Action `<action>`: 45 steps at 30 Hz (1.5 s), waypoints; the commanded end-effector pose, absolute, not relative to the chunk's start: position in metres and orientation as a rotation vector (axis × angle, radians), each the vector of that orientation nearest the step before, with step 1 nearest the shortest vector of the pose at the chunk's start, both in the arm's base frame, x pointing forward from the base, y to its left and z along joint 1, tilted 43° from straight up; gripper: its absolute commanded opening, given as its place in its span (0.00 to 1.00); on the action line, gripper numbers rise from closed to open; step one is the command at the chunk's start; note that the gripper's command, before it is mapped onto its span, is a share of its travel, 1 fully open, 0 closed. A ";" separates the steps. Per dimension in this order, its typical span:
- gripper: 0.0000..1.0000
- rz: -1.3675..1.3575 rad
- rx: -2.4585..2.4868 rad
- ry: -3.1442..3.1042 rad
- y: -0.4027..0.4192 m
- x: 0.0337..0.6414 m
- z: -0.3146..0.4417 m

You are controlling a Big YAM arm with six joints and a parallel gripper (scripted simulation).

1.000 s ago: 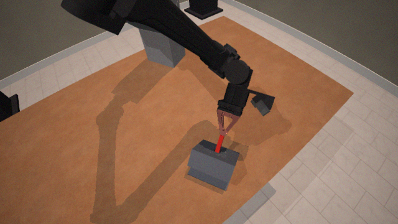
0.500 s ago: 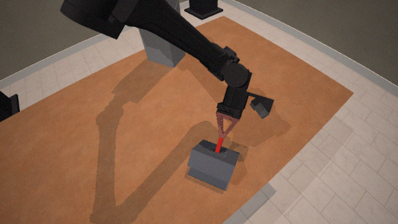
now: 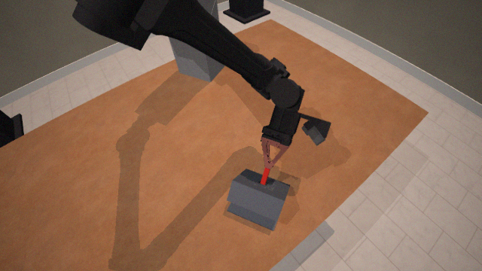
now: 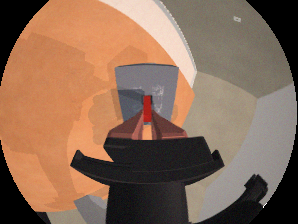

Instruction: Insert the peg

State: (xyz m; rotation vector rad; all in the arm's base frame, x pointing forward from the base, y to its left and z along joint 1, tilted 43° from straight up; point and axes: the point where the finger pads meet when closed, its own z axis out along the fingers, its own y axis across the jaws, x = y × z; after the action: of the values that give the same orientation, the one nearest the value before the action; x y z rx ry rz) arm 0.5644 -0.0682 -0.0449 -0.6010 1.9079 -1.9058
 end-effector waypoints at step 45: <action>1.00 -1.882 -0.587 1.891 0.001 0.531 -0.035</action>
State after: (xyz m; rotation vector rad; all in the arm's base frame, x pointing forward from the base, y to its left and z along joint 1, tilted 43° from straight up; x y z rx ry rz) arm 0.5310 -0.0210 -0.0503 -0.6215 1.9282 -1.9277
